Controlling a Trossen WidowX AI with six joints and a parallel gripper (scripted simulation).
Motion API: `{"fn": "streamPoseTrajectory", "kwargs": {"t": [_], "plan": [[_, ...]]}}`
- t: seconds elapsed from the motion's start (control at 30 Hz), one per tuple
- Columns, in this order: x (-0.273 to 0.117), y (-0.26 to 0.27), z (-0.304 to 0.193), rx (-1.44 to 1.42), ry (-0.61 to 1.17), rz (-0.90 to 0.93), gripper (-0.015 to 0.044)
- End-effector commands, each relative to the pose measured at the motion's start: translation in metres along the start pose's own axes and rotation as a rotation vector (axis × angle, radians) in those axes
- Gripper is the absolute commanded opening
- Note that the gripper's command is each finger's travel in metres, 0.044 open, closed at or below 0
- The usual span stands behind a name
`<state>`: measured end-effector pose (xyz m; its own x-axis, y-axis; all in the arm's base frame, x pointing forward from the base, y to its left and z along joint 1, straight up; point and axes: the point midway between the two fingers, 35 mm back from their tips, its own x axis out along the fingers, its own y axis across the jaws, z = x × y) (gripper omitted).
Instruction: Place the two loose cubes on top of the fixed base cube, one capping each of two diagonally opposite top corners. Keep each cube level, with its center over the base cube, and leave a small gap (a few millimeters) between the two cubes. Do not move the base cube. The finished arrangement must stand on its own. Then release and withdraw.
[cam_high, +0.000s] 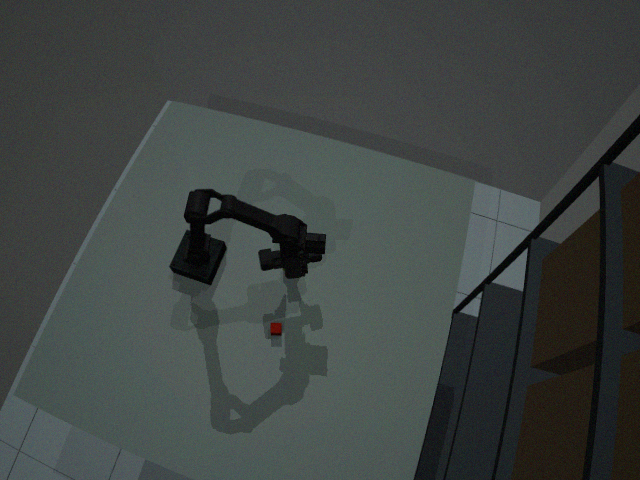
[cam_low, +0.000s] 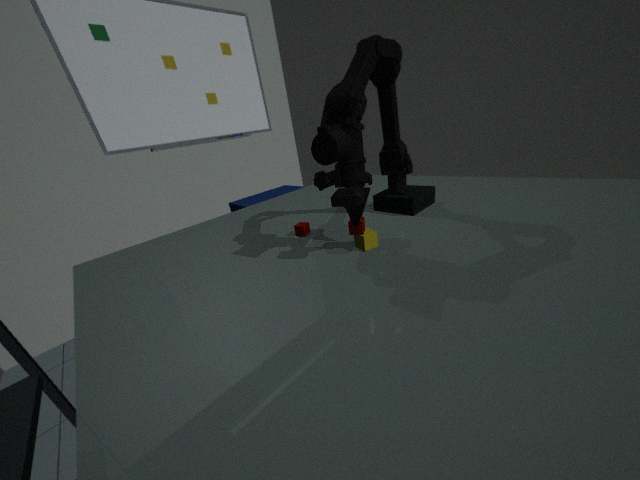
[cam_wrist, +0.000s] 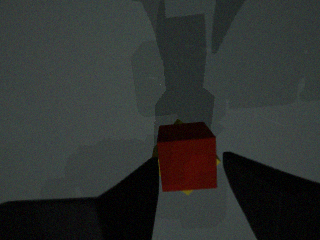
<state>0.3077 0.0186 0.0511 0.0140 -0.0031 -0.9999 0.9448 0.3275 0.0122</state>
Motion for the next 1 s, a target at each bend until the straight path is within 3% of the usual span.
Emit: {"fn": "streamPoseTrajectory", "kwargs": {"t": [0.0, 0.83, 0.9, 0.97], "plan": [[-0.008, 0.002, 0.001, 0.0, -0.002, 0.009, 0.0205], [-0.027, 0.002, 0.0, 0.0, -0.002, 0.009, 0.0205], [-0.025, 0.0, 0.003, 0.003, -0.002, 0.004, 0.0258], [-0.026, -0.001, 0.012, 0.013, -0.005, 0.004, 0.0265]]}}
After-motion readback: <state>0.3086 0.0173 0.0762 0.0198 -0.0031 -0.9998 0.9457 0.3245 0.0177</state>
